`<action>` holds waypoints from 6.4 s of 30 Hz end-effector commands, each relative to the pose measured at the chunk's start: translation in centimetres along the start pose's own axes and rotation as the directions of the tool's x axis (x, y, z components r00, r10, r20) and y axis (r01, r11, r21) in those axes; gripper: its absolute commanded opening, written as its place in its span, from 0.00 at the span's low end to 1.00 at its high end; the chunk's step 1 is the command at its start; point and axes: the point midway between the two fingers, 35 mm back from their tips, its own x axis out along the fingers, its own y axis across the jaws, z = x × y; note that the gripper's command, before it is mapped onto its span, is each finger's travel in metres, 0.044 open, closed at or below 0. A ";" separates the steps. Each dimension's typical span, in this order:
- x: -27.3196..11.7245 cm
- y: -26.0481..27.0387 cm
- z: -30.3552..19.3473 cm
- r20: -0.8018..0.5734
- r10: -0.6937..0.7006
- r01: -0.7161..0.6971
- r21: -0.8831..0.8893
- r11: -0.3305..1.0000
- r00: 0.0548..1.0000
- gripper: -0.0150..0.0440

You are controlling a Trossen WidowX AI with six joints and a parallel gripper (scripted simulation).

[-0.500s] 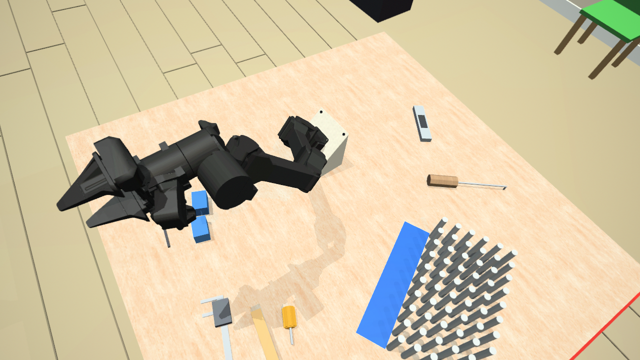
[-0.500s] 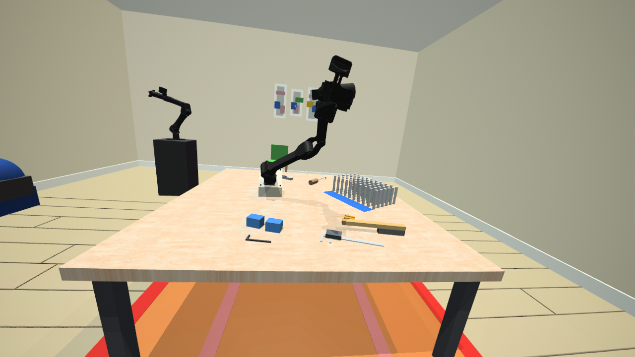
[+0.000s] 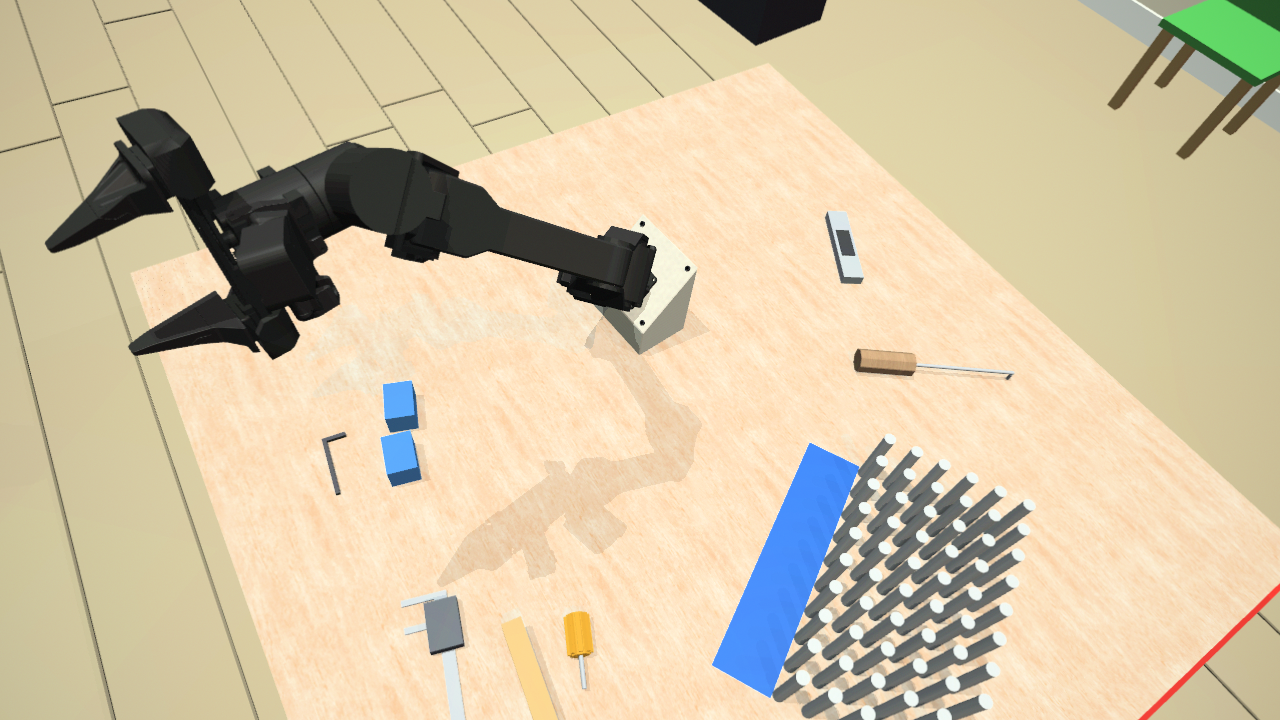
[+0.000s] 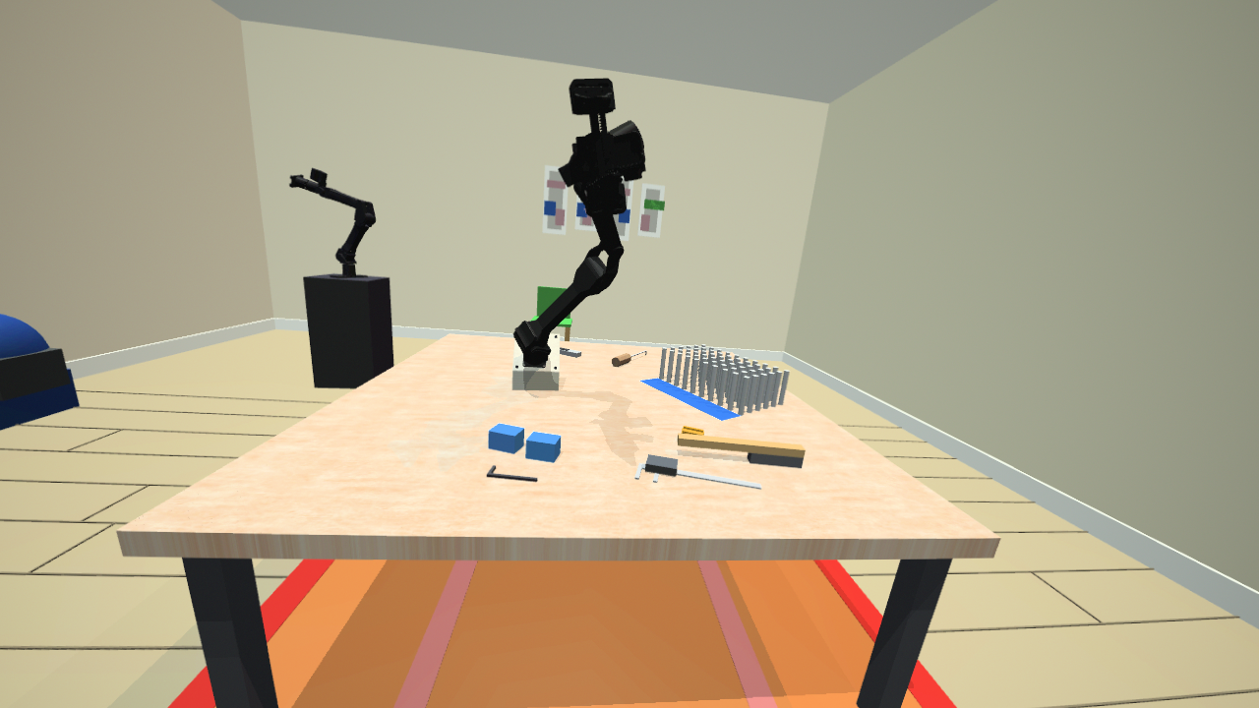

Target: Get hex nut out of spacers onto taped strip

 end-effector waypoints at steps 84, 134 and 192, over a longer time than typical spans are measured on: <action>-38.9 44.2 26.4 0.819 0.573 -0.888 0.271 -0.370 0.011 1.00; -62.5 41.5 28.9 0.564 0.694 0.081 0.798 -0.597 -0.447 1.00; -79.4 48.2 18.2 0.233 0.884 0.717 0.681 0.149 -0.406 1.00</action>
